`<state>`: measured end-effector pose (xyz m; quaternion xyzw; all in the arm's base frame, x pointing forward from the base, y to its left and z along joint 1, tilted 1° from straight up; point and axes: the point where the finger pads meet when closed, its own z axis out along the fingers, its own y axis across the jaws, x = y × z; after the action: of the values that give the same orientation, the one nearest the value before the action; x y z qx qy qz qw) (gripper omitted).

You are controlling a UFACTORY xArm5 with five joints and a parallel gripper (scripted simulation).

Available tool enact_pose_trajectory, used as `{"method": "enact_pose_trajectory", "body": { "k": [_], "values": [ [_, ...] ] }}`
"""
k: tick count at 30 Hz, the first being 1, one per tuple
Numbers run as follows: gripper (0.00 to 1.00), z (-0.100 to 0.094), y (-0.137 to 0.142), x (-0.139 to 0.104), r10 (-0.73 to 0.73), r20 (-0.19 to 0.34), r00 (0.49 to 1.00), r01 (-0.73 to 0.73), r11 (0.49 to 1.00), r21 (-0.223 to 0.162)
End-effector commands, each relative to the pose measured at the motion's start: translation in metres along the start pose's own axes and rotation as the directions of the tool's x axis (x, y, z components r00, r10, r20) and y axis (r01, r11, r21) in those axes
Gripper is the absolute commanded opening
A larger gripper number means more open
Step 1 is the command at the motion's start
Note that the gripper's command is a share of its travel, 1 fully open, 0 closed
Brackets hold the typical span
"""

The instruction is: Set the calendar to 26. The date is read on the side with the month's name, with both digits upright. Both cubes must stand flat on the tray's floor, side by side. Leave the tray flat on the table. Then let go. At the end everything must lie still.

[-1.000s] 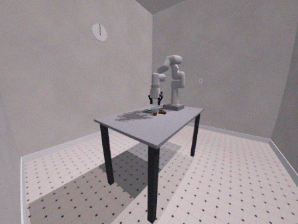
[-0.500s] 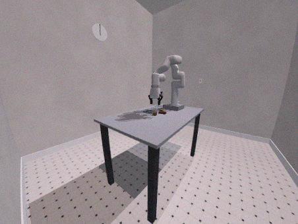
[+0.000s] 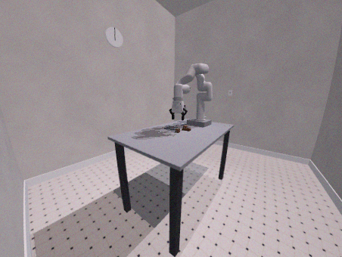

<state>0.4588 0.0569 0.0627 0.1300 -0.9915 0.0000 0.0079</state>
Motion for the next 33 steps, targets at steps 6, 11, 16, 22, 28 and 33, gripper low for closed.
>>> {"method": "enact_pose_trajectory", "body": {
  "k": [6, 11, 16, 22, 28, 33],
  "values": [
    [1.0, -0.002, -0.001, -0.007, -0.313, 0.003, 0.95, 0.313, 0.95, 0.002],
    [1.0, -0.002, -0.002, -0.009, -0.423, 0.003, 0.906, 0.423, 0.906, 0.002],
    [1.0, -0.003, -0.002, -0.011, -0.57, 0.003, 0.822, 0.57, 0.822, 0.002],
    [1.0, -0.003, -0.003, -0.014, -0.707, 0.002, 0.708, 0.707, 0.708, 0.003],
    [1.0, -0.003, -0.003, -0.017, -0.807, 0.002, 0.59, 0.807, 0.59, 0.003],
    [1.0, -0.004, -0.004, -0.02, -0.892, 0.001, 0.453, 0.892, 0.453, 0.003]
  ]
}}
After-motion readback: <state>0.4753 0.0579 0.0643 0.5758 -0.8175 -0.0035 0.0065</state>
